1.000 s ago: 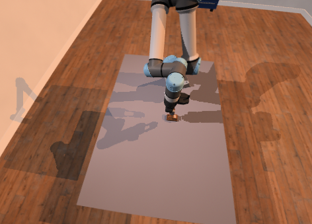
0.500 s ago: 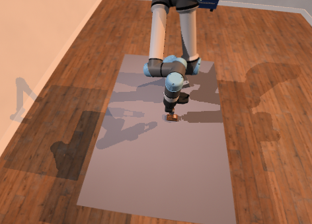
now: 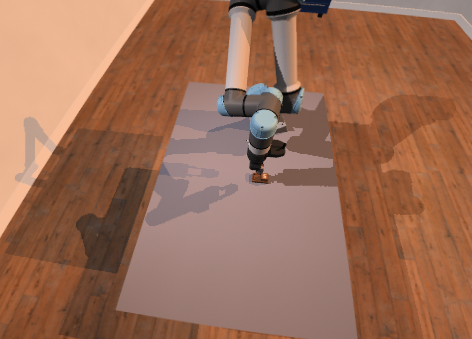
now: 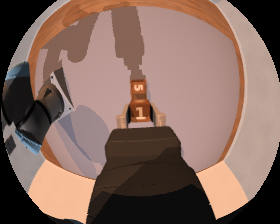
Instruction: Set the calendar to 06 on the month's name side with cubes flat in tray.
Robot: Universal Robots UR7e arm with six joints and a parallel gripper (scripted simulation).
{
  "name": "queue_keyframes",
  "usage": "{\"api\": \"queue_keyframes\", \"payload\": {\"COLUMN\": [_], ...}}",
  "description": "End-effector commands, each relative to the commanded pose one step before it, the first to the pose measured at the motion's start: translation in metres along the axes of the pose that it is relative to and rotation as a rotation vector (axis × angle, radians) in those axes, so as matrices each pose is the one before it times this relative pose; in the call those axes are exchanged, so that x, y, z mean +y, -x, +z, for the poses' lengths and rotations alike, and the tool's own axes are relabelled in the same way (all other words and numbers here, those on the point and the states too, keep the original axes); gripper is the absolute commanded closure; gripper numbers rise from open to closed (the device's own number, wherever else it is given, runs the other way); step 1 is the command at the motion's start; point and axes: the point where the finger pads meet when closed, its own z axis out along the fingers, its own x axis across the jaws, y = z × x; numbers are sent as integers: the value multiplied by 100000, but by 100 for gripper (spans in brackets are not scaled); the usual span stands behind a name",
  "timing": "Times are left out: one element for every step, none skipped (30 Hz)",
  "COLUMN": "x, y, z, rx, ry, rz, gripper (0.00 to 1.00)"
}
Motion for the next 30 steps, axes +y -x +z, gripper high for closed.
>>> {"api": "queue_keyframes", "payload": {"x": [12, 0, 3, 4, 5, 5, 6, 6, 6, 7, 7, 7, 7, 7, 7, 7, 6, 0, 0, 6, 6, 5, 5, 4, 3, 3, 2, 2, 1, 1], "y": [-21, 0, 1, -1, 1, -1, 1, -1, 1, 0, 0, 1, 0, 0, 1, 0, 0, 0, 0, 1, -1, 1, -1, 0, 1, -1, 0, 0, 0, 0], "z": [267, 0, 159, 187, 216, 243, 268, 289, 307, 320, 330, 336, 337, 334, 327, 317, 302, 0, 0, 285, 265, 242, 217, 191, 164, 137, 110, 84, 60, 39], "rx": [65, 0, -2, 0, 0, 0, 0, 0, 0, 0, 0, 0, 0, 0, 0, 0, 0, 0, 0, 0, 0, 0, 0, 0, 0, 0, 0, 0, 0, 0], "ry": [-29, 0, -16, 0, 0, 0, 0, 0, 0, 0, 0, 0, 0, 0, 0, 0, 0, 0, 0, 0, 0, 0, 0, 0, 0, 0, 0, 0, 0, 0], "rz": [-7, 0, -9, 0, 0, 0, 0, 0, 0, 0, 0, 0, 0, 0, 0, 0, 0, 0, 0, 0, 0, 0, 0, 0, 0, 0, 0, 0, 0, 0], "gripper": [40, 40, 40, 40, 40, 40, 40, 40, 40, 40, 40, 40, 40, 40, 40, 40, 40, 40, 40, 40, 40, 40, 40, 40, 40, 40, 40, 40, 40, 40]}}
